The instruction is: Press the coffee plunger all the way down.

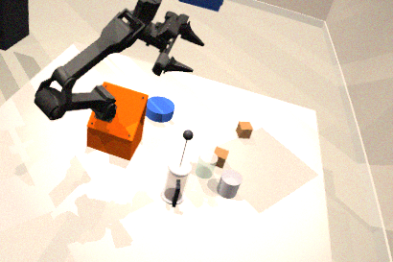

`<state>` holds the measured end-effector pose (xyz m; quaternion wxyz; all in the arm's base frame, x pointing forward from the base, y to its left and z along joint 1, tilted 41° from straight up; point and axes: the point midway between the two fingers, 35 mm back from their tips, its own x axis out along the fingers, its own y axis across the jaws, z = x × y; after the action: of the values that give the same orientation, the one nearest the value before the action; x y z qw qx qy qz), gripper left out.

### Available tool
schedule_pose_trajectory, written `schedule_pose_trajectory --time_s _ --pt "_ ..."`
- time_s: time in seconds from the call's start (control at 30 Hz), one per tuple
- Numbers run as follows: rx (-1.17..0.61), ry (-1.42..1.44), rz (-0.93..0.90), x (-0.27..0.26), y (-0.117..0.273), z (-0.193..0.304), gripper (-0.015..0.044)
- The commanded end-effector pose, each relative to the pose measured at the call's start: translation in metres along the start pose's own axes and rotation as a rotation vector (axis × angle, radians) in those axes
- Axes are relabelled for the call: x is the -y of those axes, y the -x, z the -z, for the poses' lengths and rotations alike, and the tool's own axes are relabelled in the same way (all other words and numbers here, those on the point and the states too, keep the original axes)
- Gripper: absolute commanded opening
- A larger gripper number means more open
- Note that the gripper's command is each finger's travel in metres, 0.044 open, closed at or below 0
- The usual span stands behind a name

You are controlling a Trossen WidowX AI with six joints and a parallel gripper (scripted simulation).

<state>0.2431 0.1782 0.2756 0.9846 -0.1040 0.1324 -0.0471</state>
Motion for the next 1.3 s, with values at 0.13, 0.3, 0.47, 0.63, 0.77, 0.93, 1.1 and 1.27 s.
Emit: schedule_pose_trajectory --time_s 0.13,0.3,0.47,0.63,0.77,0.93,1.1,1.27 --pt "-0.110 0.279 0.489 0.104 -0.035 0.046 0.0440" --pt "-0.123 0.305 0.528 0.110 -0.035 0.051 0.0440" --pt "-0.132 0.302 0.526 0.115 -0.039 0.062 0.0440" --pt "-0.132 0.303 0.523 0.132 -0.048 0.093 0.0440" --pt "-0.124 0.307 0.524 0.138 -0.049 0.102 0.0440" --pt "-0.125 0.307 0.523 0.138 -0.050 0.102 0.0440" --pt "-0.130 0.304 0.521 0.141 -0.057 0.103 0.0440" --pt "-0.133 0.302 0.520 0.144 -0.064 0.104 0.0440"
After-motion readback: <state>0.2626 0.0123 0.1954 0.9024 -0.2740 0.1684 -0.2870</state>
